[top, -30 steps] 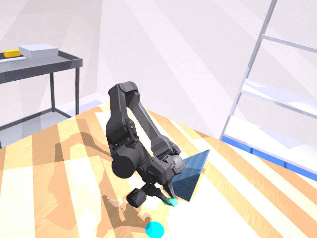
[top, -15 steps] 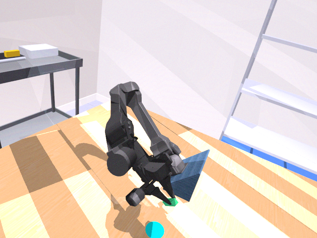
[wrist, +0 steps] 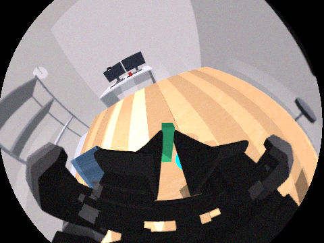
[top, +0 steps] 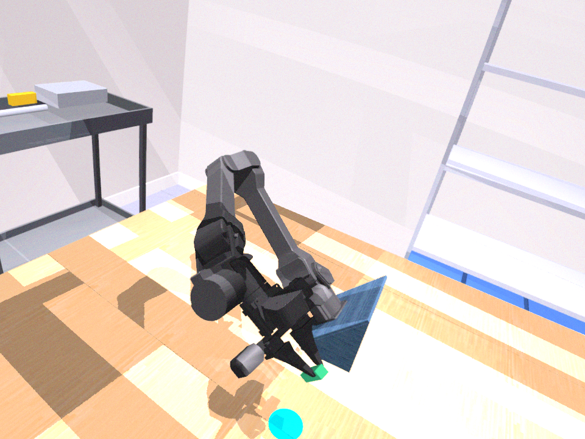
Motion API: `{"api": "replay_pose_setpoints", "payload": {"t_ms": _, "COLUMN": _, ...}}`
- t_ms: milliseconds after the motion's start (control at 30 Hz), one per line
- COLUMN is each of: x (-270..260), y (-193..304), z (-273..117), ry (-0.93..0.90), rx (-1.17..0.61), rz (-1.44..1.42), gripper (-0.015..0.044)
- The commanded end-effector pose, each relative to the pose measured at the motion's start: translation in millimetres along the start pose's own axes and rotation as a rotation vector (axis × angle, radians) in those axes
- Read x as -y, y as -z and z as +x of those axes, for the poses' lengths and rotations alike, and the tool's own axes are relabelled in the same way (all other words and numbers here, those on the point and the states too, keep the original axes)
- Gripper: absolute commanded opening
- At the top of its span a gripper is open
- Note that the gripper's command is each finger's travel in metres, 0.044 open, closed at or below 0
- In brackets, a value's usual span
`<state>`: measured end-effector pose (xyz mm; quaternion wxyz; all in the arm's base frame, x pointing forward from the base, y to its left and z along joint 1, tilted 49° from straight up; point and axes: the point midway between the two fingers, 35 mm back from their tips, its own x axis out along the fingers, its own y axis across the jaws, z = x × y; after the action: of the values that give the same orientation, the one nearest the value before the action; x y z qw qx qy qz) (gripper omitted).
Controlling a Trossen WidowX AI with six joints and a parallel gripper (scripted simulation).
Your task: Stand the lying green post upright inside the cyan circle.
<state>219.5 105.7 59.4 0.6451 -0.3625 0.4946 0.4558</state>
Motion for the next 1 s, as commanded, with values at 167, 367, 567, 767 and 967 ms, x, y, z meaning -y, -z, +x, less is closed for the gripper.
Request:
{"api": "replay_pose_setpoints", "payload": {"t_ms": 167, "x": 0.6, "y": -1.4, "z": -2.8, "ry": 0.018, "rx": 0.074, "rz": -0.029, "gripper": 0.0022}}
{"api": "replay_pose_setpoints", "payload": {"t_ms": 367, "x": 1.2, "y": -1.9, "z": -4.5, "ry": 0.031, "rx": 0.115, "rz": -0.046, "gripper": 0.0022}}
{"api": "replay_pose_setpoints", "payload": {"t_ms": 567, "x": 1.7, "y": -2.4, "z": -6.3, "ry": 0.047, "rx": 0.155, "rz": -0.064, "gripper": 0.0022}}
{"api": "replay_pose_setpoints", "payload": {"t_ms": 767, "x": 2.3, "y": -2.8, "z": -8.3, "ry": 0.063, "rx": 0.194, "rz": -0.083, "gripper": 0.0022}}
{"api": "replay_pose_setpoints", "payload": {"t_ms": 967, "x": 2.8, "y": -3.3, "z": -10.4, "ry": 0.082, "rx": 0.233, "rz": -0.103, "gripper": 0.0022}}
